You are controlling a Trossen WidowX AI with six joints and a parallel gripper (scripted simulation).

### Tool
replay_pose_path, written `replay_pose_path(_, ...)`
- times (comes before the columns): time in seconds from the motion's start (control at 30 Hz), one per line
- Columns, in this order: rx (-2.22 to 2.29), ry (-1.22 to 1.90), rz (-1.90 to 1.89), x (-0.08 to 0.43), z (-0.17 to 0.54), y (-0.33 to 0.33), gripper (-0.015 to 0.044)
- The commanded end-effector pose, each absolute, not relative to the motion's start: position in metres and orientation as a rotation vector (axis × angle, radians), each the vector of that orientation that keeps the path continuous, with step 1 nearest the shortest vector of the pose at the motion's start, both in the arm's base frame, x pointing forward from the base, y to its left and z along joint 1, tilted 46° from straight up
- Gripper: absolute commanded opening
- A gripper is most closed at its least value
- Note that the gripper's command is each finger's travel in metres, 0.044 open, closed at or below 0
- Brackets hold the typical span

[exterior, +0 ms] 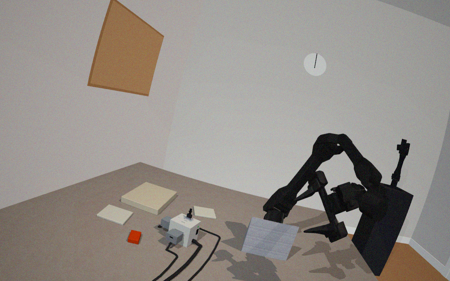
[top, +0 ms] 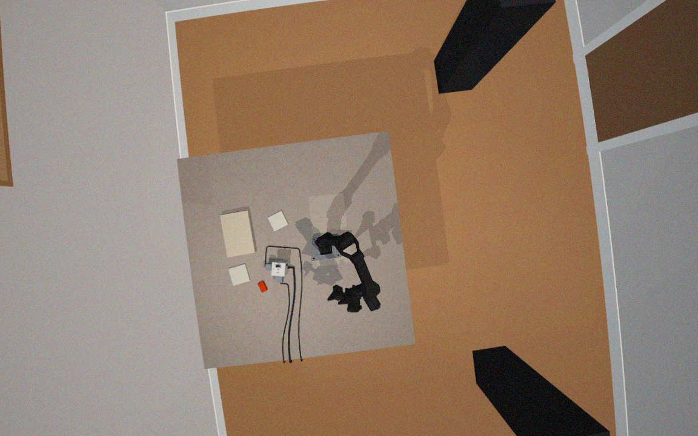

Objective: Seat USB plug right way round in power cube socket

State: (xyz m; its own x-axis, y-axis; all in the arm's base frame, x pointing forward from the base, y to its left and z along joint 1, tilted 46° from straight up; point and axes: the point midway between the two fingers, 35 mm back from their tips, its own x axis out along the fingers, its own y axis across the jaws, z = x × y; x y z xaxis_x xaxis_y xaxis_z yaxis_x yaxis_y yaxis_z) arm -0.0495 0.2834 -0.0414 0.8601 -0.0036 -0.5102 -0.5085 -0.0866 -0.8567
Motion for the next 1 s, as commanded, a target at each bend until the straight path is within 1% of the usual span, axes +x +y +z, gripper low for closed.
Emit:
replay_pose_path(0.0, -1.616, 0.413, 0.438, -0.048, -0.041, 0.284, 0.0426)
replay_pose_path(0.03, -1.621, 0.424, 0.433, -0.045, -0.041, 0.284, 0.0440)
replay_pose_path(0.13, -1.650, 0.506, 0.400, -0.022, -0.036, 0.286, 0.0440)
replay_pose_path(0.43, -1.768, 0.894, 0.294, 0.097, -0.016, 0.277, 0.0440)
replay_pose_path(0.5, -1.772, 0.994, 0.287, 0.121, -0.013, 0.267, 0.0440)
replay_pose_path(0.7, -1.768, 1.207, 0.297, 0.171, -0.006, 0.238, 0.0440)
replay_pose_path(0.97, -1.686, 1.527, 0.368, 0.247, 0.010, 0.165, 0.0440)
